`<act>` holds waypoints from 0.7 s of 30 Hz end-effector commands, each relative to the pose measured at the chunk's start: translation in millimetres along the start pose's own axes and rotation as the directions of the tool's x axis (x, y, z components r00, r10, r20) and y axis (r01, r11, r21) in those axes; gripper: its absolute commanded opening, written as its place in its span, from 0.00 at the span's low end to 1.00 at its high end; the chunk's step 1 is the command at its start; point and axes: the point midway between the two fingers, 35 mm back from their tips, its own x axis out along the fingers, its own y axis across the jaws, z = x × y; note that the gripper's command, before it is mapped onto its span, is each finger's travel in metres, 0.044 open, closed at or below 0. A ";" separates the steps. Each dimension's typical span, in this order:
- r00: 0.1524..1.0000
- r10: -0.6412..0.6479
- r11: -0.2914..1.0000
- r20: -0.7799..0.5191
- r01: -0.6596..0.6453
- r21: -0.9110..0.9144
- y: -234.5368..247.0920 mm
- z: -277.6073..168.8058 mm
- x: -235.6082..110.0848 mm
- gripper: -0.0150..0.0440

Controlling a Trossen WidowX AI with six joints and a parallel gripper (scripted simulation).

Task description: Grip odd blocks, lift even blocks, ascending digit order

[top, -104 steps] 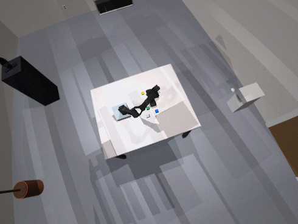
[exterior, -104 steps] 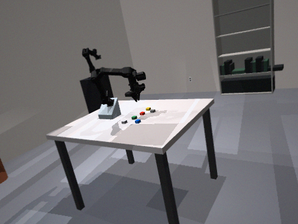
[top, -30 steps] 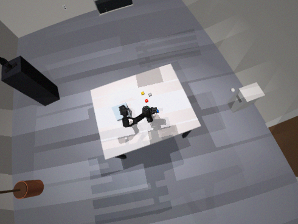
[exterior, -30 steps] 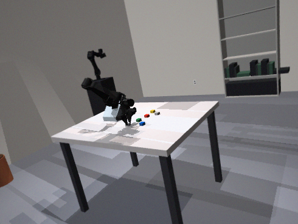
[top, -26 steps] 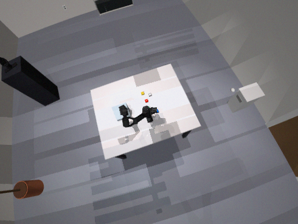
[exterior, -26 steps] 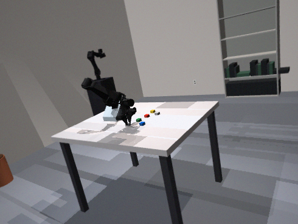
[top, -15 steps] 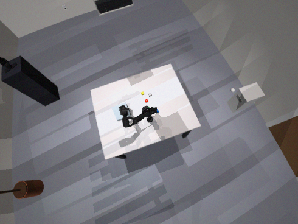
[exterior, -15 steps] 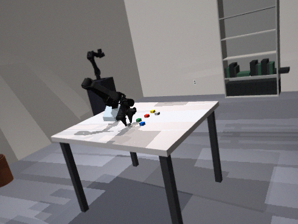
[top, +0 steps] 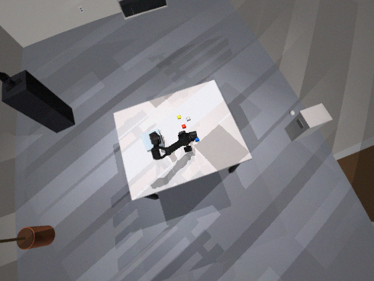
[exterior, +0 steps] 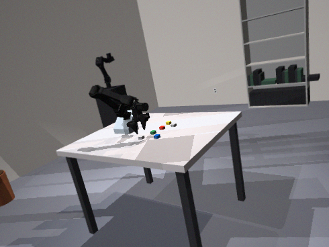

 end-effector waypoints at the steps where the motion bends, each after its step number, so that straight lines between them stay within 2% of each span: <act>1: 1.000 0.002 1.000 0.008 -0.002 0.002 1.4 3.7 -36.4 0.75; 4: 1.000 -0.003 1.000 0.008 0.003 0.001 0.3 0.4 -74.7 0.62; 8: 1.000 -0.004 1.000 0.008 0.004 0.001 0.1 0.0 -77.4 0.46; 17: 1.000 -0.002 1.000 0.008 0.002 0.001 2.3 1.3 -77.5 0.46; 21: 1.000 0.016 1.000 0.012 -0.016 -0.002 49.3 23.7 -79.9 0.46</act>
